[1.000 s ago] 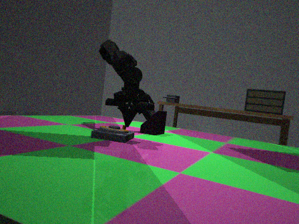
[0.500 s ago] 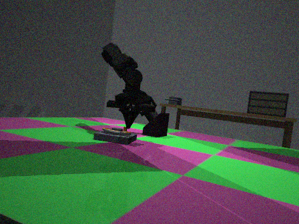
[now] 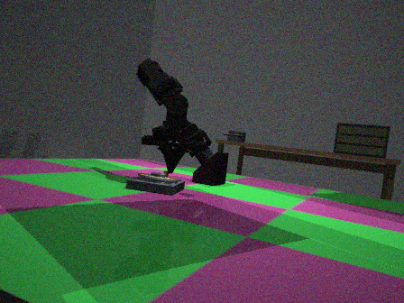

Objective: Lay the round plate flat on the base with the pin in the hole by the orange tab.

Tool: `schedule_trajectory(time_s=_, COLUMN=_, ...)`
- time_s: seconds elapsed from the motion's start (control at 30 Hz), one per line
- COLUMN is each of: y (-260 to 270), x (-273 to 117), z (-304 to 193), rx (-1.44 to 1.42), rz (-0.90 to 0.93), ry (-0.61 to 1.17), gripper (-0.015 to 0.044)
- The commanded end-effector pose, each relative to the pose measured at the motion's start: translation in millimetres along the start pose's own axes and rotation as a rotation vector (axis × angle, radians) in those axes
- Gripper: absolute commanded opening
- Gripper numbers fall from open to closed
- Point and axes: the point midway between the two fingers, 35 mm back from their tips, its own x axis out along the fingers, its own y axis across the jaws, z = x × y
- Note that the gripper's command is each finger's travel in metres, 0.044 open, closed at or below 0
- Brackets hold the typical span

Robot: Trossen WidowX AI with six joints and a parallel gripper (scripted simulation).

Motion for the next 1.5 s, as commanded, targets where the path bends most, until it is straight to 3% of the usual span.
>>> schedule_trajectory(time_s=0.0, y=-7.0, x=1.7, z=-1.8, rx=-0.003, rz=-0.011, ry=0.007, gripper=0.0)
schedule_trajectory(time_s=1.47, y=-50.4, x=-4.0, z=25.3, rx=-0.002, rz=-0.013, ry=0.006, gripper=0.0)
